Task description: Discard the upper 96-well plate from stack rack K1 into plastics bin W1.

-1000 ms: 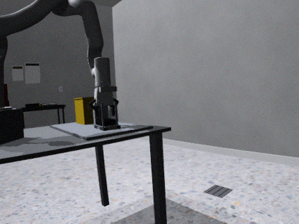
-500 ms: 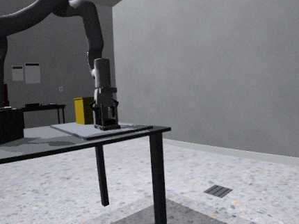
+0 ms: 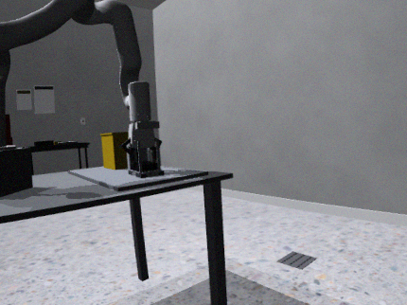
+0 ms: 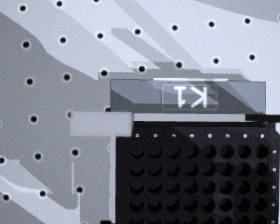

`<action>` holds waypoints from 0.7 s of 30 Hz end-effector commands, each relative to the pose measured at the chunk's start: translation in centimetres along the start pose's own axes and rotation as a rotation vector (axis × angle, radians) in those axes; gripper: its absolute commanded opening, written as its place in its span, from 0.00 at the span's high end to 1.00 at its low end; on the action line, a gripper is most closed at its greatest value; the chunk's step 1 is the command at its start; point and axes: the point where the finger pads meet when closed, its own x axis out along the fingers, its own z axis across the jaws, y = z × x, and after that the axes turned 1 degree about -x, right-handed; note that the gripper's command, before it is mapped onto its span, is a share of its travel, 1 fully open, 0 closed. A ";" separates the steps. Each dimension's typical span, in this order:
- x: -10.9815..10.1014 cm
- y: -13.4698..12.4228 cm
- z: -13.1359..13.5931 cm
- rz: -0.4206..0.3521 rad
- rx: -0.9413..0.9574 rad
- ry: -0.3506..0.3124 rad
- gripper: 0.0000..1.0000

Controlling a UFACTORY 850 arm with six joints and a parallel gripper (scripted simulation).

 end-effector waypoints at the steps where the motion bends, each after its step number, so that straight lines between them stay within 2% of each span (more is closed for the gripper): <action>1: 0.2 0.0 -0.1 0.000 0.000 0.002 0.00; 21: 0.4 0.0 -0.1 0.000 0.000 0.002 0.00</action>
